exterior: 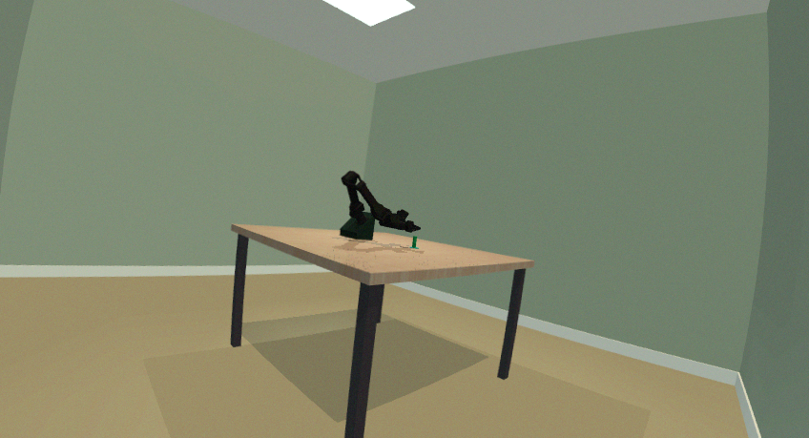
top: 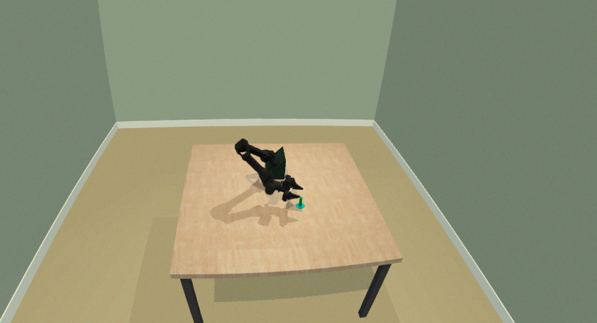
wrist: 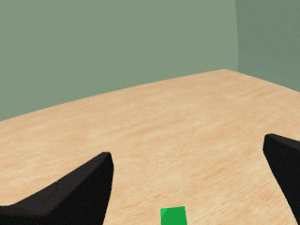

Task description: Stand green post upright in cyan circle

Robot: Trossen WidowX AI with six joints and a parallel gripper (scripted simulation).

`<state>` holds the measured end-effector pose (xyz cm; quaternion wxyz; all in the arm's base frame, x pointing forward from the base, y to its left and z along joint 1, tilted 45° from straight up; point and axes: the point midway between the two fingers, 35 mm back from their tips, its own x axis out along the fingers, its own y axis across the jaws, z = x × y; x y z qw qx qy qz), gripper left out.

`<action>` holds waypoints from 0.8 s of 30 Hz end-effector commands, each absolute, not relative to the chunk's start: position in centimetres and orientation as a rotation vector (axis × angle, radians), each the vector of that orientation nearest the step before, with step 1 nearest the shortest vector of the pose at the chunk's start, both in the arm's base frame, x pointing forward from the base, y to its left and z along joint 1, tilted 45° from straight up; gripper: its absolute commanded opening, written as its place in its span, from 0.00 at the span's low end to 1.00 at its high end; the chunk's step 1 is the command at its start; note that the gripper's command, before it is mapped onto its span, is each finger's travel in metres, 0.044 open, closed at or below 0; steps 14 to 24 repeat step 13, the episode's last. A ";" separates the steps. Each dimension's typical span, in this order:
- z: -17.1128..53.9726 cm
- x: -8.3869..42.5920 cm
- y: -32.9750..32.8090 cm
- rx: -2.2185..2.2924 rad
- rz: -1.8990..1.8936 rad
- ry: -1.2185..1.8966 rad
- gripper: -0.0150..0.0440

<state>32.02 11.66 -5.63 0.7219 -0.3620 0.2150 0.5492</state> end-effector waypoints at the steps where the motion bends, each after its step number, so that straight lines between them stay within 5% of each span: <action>1: -4.0 30.9 13.5 -0.791 1.217 0.481 0.93; 13: -6.3 31.9 15.2 -0.793 1.182 0.831 0.93; 24: -6.3 31.9 15.2 -0.793 1.182 0.831 0.93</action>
